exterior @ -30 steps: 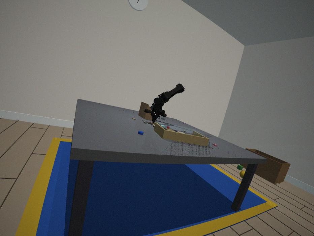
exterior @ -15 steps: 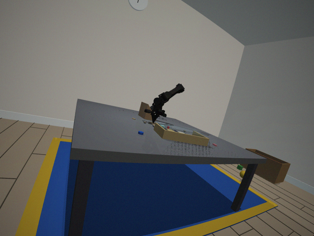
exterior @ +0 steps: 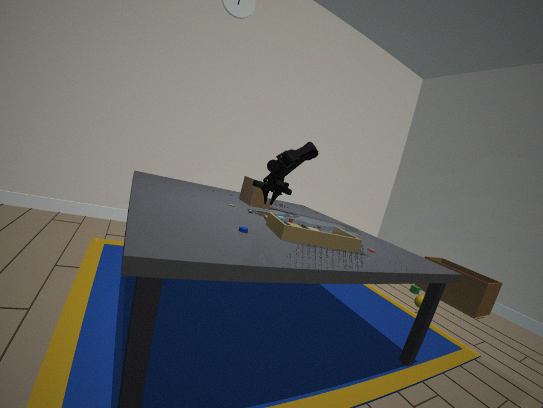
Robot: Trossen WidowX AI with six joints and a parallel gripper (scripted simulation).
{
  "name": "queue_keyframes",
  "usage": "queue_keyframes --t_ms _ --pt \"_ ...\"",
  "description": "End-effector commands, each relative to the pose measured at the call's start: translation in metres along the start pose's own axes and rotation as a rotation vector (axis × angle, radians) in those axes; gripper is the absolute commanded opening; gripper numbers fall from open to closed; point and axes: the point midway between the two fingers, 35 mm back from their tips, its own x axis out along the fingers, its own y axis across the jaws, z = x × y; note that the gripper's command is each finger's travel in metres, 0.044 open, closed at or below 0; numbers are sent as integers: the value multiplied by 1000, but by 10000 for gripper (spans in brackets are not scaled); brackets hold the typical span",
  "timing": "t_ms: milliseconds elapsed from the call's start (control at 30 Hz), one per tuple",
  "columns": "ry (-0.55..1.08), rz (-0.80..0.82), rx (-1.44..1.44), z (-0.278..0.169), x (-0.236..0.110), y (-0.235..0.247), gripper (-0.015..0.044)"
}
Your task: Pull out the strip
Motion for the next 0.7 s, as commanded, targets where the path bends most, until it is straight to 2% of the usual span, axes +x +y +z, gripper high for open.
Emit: queue_keyframes --t_ms 0,300,667 --pt "4 6 7 14 -1 0 210" --pt "2 5 5 55 -8 -1 440" --pt "0 5 3 104 -16 -1 440"
